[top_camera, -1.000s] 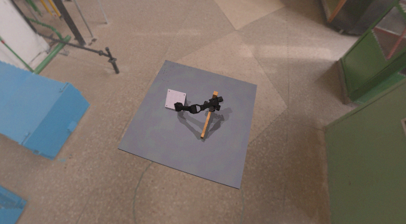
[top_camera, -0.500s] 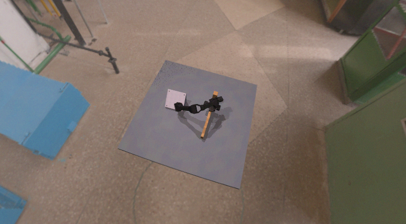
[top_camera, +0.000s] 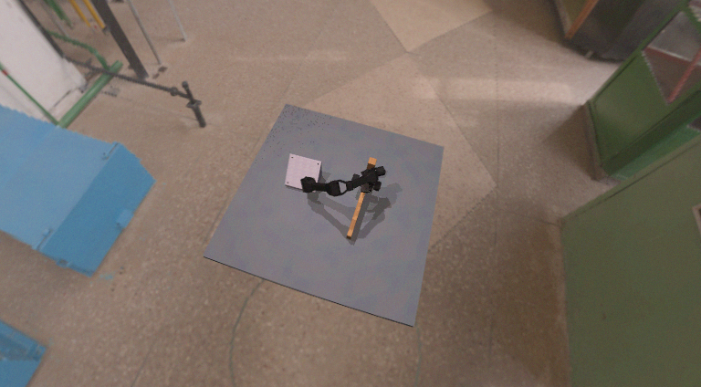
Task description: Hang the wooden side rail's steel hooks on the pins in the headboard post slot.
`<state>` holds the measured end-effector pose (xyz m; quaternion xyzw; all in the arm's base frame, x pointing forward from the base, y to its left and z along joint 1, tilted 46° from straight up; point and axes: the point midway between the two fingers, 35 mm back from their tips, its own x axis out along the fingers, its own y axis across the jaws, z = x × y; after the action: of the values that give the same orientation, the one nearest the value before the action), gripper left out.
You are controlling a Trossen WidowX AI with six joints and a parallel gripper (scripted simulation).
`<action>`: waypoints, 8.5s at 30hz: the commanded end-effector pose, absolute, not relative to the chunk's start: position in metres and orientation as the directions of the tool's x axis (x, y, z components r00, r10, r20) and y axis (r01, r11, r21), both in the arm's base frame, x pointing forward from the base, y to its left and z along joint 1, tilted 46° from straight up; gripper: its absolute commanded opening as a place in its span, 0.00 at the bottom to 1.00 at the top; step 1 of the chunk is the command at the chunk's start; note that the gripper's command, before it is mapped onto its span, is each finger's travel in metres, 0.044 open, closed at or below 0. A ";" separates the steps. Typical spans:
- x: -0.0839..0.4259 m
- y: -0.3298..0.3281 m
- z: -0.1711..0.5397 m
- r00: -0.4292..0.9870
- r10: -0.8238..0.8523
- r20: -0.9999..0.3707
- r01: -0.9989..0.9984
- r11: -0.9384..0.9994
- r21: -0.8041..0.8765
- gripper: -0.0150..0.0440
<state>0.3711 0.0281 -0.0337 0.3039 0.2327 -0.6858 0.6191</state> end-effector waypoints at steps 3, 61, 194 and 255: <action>0.372 0.035 -0.033 -0.036 -0.705 -0.708 0.991 -0.116 0.066 0.25; 0.371 0.038 -0.038 -0.036 -0.705 -0.708 0.991 -0.116 0.066 0.25; 0.375 0.045 -0.046 -0.036 -0.705 -0.709 0.991 -0.116 0.066 0.25; 0.374 0.038 -0.053 -0.036 -0.705 -0.708 0.991 -0.116 0.066 0.25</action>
<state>0.3738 0.0346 -0.0530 0.3060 0.2304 -0.6846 0.6202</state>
